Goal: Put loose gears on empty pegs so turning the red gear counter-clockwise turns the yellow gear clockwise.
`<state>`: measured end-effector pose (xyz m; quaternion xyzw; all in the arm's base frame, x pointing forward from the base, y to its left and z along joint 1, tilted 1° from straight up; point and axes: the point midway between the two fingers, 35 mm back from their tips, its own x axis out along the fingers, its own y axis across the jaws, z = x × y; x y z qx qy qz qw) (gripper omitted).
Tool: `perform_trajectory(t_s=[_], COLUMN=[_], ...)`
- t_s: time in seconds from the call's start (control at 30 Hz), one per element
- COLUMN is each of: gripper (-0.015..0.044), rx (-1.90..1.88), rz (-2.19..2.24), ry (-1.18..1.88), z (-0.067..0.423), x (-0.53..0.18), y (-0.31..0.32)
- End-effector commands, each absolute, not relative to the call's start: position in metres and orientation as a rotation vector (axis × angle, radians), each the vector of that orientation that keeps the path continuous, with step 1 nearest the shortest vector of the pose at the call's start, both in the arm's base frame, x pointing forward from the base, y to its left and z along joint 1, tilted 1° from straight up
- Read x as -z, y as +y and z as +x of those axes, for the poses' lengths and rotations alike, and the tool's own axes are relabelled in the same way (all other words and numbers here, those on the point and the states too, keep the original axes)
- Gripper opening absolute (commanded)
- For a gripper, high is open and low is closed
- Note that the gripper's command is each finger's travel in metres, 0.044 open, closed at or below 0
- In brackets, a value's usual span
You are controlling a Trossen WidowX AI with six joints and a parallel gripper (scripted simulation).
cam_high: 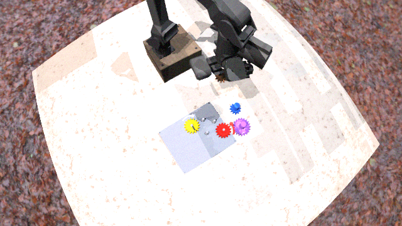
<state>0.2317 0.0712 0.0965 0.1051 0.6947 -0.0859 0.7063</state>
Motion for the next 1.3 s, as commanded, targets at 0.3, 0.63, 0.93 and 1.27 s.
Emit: perform_trajectory(t_s=[0.3,0.63,0.93,1.27], gripper=[0.0,0.0,0.0,0.0], rx=[0.184,0.194,0.217,0.207], rz=[0.238,0.24,0.256,0.248], ry=[1.537,1.539,1.539,1.536], z=[0.236,0.254,0.268,0.284], x=[-0.107,-0.091,-0.076,-0.059], y=[0.065,0.05,0.035,0.021])
